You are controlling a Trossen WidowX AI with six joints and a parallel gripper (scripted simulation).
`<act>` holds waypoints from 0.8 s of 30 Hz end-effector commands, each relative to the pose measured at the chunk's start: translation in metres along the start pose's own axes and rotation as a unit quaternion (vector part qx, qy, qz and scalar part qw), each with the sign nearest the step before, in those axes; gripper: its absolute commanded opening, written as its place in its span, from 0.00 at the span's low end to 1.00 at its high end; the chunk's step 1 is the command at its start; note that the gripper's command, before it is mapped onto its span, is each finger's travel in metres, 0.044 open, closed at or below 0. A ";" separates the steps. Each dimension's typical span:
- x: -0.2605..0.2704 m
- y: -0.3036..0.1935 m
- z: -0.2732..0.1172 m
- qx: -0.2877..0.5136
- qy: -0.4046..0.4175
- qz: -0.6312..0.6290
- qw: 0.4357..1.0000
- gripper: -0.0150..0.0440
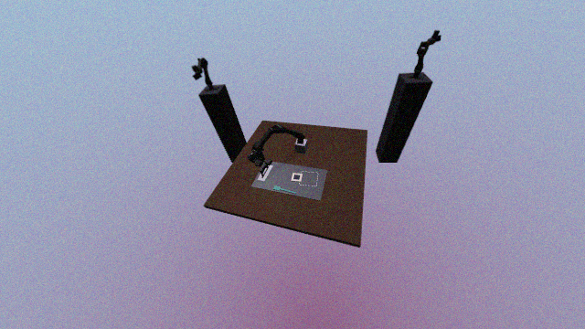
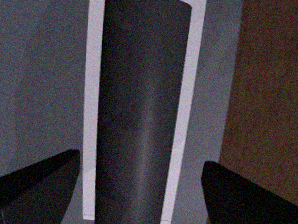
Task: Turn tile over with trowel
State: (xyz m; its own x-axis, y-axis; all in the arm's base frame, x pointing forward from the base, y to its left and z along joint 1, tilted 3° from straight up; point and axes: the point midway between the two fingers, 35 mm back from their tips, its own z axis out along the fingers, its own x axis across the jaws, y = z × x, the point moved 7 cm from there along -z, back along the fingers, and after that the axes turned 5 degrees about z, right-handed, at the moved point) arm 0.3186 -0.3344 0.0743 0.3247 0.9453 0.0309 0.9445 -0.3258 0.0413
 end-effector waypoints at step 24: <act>0.000 -0.001 0.006 0.003 -0.001 -0.001 1.000 0.47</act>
State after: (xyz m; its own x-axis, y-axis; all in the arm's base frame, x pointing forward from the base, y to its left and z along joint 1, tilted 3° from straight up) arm 0.3186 -0.3328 0.0684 0.3229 0.9458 0.0352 0.9453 -0.3241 0.0371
